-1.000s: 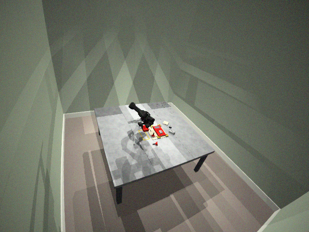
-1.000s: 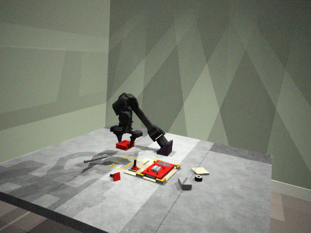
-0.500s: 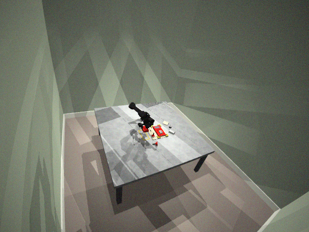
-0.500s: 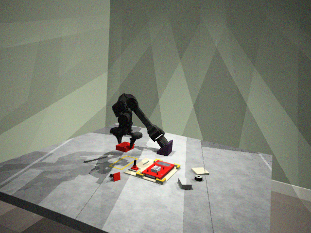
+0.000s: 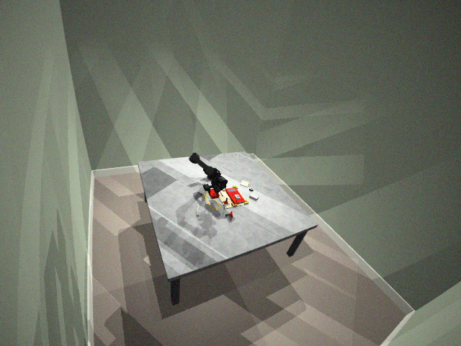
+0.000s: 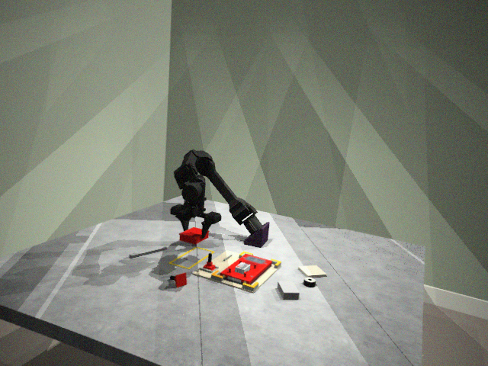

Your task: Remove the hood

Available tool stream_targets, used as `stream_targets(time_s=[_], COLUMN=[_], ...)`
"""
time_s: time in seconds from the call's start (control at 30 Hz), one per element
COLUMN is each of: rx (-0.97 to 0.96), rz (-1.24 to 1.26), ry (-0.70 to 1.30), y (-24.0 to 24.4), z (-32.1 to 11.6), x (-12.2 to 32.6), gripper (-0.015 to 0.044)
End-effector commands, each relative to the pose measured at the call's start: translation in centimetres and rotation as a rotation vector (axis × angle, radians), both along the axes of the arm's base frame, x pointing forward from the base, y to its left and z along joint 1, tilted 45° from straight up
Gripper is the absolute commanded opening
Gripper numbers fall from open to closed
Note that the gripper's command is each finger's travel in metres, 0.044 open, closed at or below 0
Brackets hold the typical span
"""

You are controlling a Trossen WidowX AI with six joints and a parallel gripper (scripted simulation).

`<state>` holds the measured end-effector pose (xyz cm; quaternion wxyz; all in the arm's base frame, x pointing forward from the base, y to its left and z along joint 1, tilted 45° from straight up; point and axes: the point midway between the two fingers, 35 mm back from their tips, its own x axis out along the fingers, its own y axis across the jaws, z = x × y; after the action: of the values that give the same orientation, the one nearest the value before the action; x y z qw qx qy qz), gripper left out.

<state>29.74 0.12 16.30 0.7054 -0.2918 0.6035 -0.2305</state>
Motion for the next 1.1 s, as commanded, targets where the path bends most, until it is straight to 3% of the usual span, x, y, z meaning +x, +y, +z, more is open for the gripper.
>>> stream_targets(time_s=[0.0,1.07], rx=[-0.004,-0.004], rz=[0.003,0.003], ry=[0.003,0.002], y=[-0.2,-1.7], z=[-0.2,-1.7], x=[0.0,0.4], gripper=[0.0,0.0])
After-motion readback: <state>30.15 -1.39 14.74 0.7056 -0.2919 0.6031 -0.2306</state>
